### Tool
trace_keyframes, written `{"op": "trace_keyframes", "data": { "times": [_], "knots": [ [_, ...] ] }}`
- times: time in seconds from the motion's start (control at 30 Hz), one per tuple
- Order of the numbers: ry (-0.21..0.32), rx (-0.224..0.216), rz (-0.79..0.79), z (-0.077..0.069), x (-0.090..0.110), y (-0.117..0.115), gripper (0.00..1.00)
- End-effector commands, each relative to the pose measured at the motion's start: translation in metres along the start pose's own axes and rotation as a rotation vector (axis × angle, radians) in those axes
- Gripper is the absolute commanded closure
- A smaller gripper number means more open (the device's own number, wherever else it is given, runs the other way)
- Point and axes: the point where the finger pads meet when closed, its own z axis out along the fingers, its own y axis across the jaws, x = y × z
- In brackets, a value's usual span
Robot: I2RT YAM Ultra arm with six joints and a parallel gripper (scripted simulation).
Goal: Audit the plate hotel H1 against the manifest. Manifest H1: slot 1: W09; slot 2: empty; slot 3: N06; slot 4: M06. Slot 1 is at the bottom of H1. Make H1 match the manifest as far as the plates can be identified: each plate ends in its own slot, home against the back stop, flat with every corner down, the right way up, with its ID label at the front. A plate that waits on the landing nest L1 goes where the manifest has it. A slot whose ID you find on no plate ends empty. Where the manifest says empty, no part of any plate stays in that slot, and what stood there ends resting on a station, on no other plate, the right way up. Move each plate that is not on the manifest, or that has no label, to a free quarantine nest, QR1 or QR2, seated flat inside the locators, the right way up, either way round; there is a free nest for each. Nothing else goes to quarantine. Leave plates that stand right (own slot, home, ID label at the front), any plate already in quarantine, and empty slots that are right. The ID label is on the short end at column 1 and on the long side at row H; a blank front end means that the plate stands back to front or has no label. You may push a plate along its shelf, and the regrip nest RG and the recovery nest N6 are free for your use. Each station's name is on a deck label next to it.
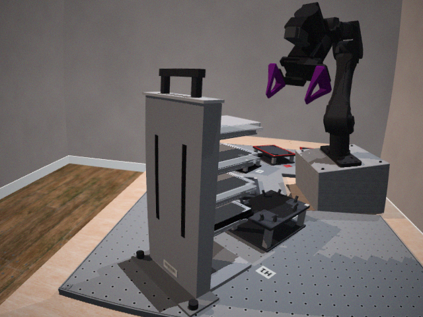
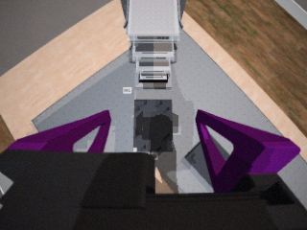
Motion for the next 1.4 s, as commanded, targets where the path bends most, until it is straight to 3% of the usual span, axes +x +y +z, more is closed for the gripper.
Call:
{"op": "trace_keyframes", "data": {
  "times": [0.0, 1.03, 1.37],
  "knots": [
    [-0.020, 0.000, 0.005, -0.004, -0.006, 0.000, 0.00],
    [-0.020, 0.000, 0.005, -0.004, -0.006, 0.000, 0.00],
    [-0.020, 0.000, 0.005, 0.009, -0.009, 0.000, 0.00]
  ]
}}
